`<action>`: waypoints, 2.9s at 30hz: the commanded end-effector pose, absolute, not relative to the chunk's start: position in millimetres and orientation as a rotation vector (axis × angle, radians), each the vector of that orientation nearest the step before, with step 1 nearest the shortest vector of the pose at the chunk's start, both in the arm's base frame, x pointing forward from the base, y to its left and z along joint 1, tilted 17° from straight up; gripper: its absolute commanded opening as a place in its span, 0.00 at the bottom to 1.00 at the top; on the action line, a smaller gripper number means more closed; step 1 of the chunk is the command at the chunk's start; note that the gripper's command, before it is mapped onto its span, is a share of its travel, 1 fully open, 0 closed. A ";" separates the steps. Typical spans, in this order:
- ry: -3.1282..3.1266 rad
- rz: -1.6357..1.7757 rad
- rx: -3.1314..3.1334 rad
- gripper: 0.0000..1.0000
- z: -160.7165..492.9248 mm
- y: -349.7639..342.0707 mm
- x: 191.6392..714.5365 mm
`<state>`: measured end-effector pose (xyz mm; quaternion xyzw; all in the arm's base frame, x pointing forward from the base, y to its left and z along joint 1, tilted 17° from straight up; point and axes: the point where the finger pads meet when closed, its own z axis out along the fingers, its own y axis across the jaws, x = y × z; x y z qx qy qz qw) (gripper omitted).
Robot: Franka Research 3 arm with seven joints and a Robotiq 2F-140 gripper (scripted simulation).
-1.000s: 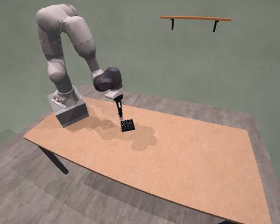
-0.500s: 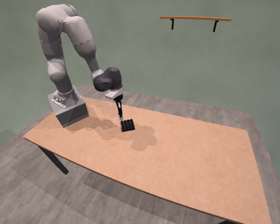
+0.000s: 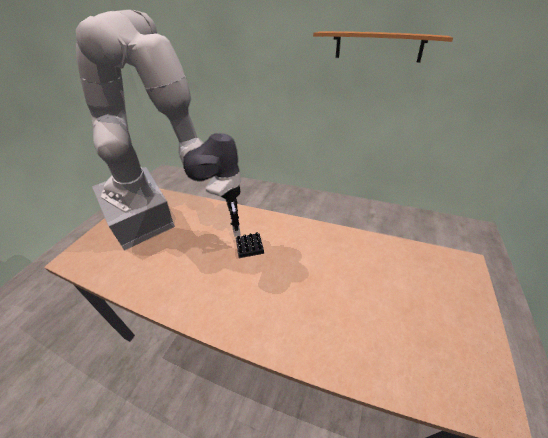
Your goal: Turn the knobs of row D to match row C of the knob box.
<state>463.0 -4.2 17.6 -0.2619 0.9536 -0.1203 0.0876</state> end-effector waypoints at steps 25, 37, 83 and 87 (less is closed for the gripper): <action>2.833 -0.351 -0.765 0.12 -9.9 -7.2 472.7; 2.833 -0.351 -0.765 0.12 -16.0 -8.2 474.0; 2.833 -0.351 -0.765 0.12 -16.7 -8.3 474.4; 2.833 -0.351 -0.765 0.12 -16.7 -8.1 474.8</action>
